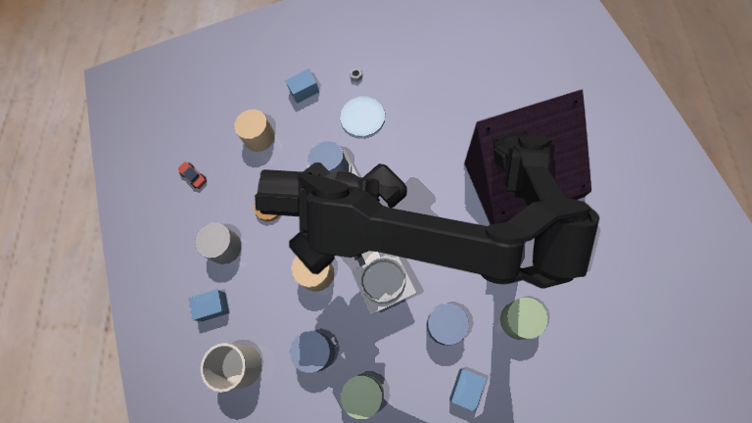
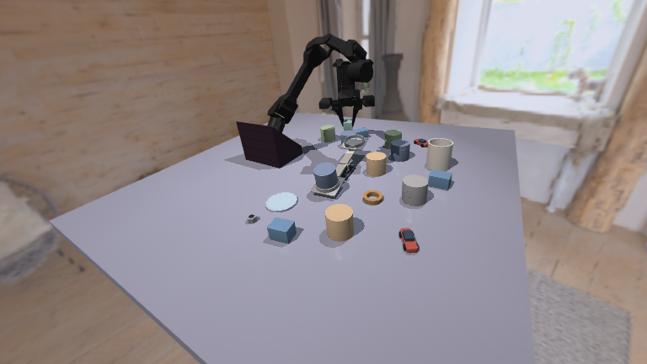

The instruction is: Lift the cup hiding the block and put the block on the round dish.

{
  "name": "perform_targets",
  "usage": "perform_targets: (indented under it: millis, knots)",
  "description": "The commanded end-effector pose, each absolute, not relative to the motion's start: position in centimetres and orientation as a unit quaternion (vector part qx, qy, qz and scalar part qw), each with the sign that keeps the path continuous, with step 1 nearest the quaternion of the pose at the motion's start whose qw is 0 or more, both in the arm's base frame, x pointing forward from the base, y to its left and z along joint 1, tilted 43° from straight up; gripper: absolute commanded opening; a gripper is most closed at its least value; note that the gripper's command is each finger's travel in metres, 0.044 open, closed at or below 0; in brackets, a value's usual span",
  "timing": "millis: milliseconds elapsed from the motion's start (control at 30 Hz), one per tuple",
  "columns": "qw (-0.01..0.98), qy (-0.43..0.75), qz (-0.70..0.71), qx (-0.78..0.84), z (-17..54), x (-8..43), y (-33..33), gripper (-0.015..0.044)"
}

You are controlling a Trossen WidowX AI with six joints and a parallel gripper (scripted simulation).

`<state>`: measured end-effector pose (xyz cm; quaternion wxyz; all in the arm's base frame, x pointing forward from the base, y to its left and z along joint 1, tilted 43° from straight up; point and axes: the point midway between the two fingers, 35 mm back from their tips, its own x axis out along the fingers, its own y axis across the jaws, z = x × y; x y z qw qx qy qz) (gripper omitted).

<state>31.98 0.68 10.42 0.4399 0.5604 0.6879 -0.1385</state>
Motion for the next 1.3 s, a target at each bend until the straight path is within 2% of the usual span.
perform_targets:
  millis: [0, 633, 1267]
  knots:
    - [0.445, 0.687, -0.140, 0.558, 9.1, 32.4, -0.6, 0.0000]
    - [0.449, 0.686, -0.147, 0.553, 1.5, 32.6, -6.6, 0.0000]
    - [0.444, 0.689, -0.150, 0.553, -6.2, 30.2, -11.7, 0.0000]
